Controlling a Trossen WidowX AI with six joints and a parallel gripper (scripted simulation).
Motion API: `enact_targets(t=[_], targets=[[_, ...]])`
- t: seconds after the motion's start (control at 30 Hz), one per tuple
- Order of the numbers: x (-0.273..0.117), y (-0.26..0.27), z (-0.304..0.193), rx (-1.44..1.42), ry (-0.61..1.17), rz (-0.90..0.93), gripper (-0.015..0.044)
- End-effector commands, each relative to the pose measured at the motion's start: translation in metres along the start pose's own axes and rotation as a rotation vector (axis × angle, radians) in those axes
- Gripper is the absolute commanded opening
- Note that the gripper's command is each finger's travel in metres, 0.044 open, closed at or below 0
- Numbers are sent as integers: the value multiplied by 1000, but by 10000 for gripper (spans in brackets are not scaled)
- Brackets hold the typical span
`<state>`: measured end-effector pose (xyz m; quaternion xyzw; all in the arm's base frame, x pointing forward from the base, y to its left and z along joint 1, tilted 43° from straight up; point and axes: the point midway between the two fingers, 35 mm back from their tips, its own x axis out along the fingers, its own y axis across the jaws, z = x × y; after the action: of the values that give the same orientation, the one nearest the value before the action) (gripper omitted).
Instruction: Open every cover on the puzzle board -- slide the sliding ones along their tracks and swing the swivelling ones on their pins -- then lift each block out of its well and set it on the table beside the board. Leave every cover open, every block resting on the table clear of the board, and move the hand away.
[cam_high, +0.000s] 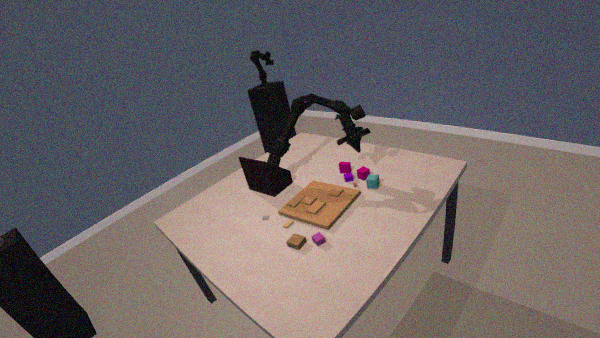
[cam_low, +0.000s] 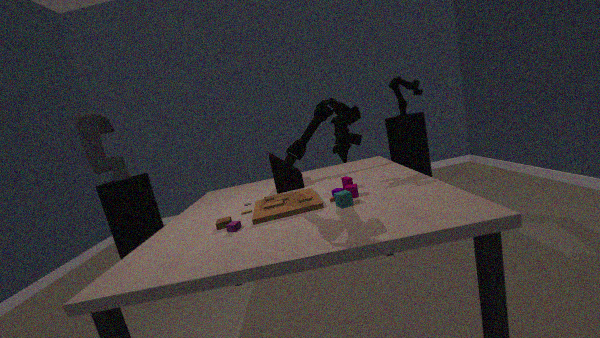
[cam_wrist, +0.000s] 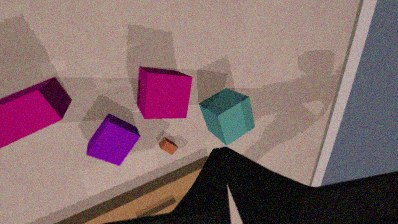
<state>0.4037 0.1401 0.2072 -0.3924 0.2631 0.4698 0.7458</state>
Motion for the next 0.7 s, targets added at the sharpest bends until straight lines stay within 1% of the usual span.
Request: enact_targets(t=[0.0,0.67], targets=[[9,4,-19,112,12,39,0],[48,44,-117,776,94,245,0]])
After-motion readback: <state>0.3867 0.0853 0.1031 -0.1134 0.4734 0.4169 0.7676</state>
